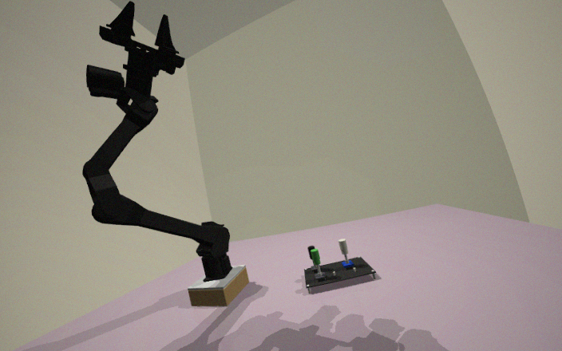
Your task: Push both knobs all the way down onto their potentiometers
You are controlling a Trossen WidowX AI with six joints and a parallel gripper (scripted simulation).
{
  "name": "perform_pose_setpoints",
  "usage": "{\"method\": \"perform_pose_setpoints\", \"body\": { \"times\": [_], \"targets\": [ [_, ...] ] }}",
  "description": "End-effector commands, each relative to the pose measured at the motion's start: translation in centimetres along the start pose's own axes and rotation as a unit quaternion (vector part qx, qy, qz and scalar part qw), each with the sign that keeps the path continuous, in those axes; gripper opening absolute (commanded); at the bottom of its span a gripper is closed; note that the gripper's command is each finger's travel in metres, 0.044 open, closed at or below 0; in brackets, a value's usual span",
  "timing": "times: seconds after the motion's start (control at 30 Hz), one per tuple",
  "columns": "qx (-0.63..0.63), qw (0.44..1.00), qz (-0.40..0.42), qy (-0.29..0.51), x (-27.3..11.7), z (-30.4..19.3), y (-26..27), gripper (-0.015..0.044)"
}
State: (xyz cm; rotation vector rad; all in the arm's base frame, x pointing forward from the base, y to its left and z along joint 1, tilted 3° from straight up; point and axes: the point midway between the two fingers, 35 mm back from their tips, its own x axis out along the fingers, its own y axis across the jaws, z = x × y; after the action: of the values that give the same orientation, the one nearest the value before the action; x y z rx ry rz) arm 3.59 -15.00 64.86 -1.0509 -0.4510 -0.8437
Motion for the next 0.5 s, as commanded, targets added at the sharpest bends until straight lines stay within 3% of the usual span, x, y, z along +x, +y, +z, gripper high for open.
{"method": "perform_pose_setpoints", "body": {
  "times": [0.0,0.47],
  "targets": [
    [-0.001,1.000,0.000,0.000,0.0,0.1,0.0,0.0374],
    [-0.123,0.990,0.018,-0.070,-0.2,7.8,4.4,0.0006]
  ]
}}
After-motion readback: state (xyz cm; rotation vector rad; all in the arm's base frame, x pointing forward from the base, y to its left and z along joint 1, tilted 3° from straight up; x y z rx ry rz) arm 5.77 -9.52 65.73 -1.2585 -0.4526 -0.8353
